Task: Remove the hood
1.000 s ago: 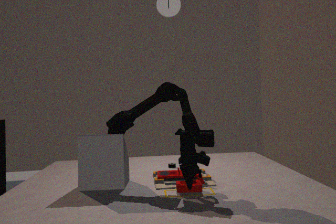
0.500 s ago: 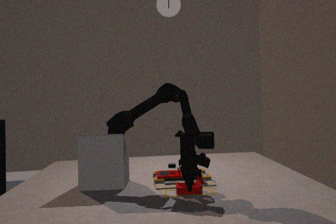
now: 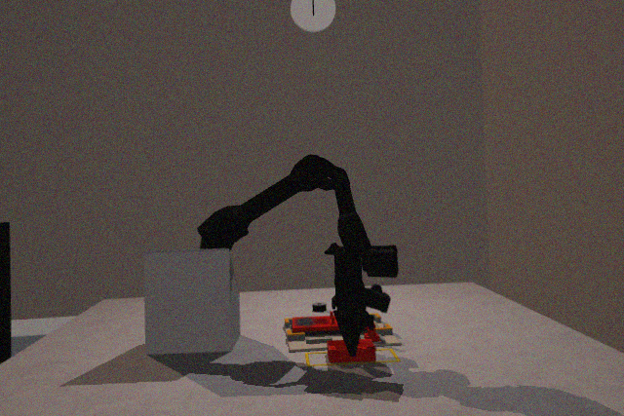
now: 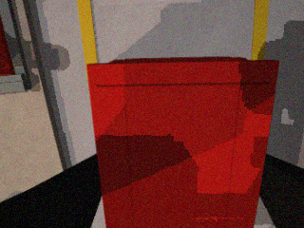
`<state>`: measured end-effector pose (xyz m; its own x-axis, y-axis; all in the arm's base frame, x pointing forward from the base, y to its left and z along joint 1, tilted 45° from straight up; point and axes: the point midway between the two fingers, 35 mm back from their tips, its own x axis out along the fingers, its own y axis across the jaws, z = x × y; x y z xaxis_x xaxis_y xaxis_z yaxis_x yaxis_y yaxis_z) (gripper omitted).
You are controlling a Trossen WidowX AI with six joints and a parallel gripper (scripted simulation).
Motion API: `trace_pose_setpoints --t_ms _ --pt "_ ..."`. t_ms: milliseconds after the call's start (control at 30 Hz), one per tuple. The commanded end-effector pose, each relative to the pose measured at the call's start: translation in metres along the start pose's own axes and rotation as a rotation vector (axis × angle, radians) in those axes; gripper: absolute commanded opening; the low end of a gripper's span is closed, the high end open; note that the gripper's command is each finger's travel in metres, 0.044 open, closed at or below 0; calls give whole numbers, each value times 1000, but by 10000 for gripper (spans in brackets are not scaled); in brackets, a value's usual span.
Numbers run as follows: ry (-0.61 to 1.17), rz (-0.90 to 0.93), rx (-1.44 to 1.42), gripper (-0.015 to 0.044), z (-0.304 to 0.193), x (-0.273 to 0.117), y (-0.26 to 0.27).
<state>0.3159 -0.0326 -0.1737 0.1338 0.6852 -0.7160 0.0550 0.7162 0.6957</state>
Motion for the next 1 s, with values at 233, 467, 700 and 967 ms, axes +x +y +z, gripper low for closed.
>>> trace_pose_setpoints --t_ms 233,467,700,967 --pt "-2 -3 0 440 1 -18 -1" --pt "-4 -3 0 440 0 -72 -1" --pt "-4 -3 0 440 0 -72 -1" --pt "-4 -3 0 440 0 -72 -1"
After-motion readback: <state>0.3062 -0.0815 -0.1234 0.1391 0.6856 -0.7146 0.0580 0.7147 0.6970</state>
